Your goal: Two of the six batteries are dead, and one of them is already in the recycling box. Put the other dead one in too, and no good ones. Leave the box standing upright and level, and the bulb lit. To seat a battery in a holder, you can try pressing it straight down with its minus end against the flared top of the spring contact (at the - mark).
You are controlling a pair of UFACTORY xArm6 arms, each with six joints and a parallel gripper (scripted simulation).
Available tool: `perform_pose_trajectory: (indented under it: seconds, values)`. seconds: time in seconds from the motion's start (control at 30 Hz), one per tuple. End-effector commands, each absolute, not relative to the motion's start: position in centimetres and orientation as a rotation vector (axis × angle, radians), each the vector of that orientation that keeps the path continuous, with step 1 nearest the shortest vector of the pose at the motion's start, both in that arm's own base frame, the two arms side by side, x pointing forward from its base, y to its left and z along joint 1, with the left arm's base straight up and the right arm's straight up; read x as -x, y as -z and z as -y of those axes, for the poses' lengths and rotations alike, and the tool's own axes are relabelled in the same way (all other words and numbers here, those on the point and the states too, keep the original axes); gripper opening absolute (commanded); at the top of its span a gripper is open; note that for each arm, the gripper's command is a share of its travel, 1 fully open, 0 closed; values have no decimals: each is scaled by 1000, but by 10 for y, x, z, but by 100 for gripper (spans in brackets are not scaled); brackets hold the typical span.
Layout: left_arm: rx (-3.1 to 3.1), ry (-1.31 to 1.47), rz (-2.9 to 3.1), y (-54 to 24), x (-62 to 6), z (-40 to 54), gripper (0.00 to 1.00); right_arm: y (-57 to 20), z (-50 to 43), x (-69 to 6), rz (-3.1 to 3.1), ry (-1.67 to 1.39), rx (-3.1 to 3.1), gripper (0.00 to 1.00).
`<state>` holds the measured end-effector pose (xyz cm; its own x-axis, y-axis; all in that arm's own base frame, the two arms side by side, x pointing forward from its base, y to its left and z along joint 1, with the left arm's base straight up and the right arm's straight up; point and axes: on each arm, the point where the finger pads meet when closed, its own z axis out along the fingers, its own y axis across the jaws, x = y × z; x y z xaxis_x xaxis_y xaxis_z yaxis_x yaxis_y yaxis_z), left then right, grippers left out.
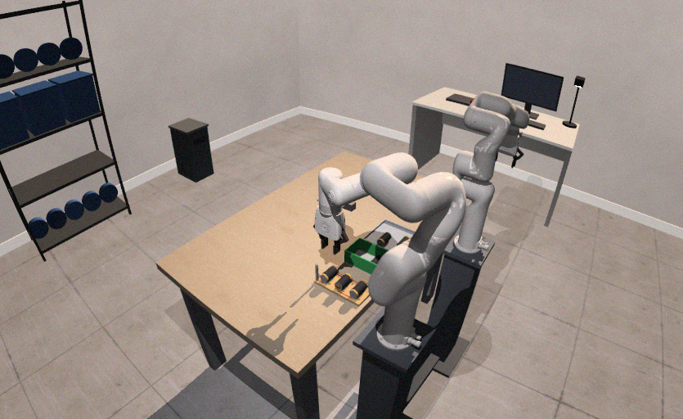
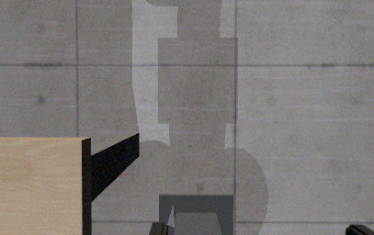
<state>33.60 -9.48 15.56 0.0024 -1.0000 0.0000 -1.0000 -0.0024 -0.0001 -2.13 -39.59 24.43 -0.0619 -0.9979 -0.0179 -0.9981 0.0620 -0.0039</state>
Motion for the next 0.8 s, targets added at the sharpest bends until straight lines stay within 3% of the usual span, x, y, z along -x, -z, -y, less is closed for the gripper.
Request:
perform_pose_trajectory:
  seconds: [0.0,0.3,0.77]
  values:
    - [2222,25,-2214,-165,-340,97,51,-250,399,21,-2280,0,2162,100]
    - [2222,25,-2214,-165,-328,96,51,-250,399,21,-2280,0,2162,100]
    - [2222,25,-2216,-164,-232,87,51,-250,399,21,-2280,0,2162,100]
